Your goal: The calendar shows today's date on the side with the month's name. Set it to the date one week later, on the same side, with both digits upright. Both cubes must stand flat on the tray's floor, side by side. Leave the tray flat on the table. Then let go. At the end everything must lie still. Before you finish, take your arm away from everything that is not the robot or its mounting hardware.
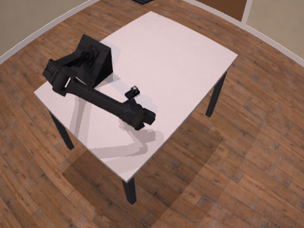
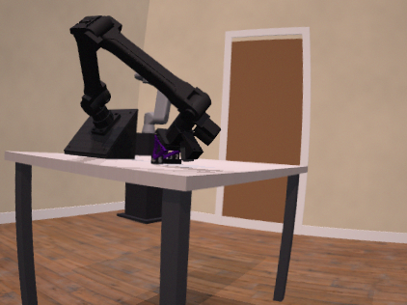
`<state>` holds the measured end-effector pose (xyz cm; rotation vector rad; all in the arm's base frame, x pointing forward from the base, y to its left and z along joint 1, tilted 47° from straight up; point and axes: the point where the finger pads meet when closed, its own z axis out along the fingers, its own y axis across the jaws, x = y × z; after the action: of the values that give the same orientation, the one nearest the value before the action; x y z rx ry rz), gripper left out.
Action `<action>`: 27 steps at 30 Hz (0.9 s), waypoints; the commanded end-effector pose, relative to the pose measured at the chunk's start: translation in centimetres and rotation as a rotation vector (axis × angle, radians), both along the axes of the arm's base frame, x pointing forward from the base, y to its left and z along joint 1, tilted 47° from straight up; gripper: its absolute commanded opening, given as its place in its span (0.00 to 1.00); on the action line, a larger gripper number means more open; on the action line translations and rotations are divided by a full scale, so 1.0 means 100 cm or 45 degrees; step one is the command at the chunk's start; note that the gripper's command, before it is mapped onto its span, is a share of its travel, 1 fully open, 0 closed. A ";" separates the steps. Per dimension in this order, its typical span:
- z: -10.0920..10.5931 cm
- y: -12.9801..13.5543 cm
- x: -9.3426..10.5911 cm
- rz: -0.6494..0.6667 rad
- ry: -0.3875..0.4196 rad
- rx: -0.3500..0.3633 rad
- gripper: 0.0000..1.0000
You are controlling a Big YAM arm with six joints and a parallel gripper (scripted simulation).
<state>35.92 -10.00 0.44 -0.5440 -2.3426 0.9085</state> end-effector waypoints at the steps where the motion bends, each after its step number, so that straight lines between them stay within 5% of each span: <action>1: -0.002 -0.002 0.015 0.010 -0.034 0.008 0.32; 12: -0.002 -0.002 0.015 0.010 -0.034 0.008 0.44; 13: -0.002 -0.002 0.015 0.010 -0.034 0.008 0.63; 27: -0.002 -0.002 0.015 0.010 -0.034 0.008 0.63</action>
<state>35.92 -10.00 0.44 -0.5438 -2.3427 0.9084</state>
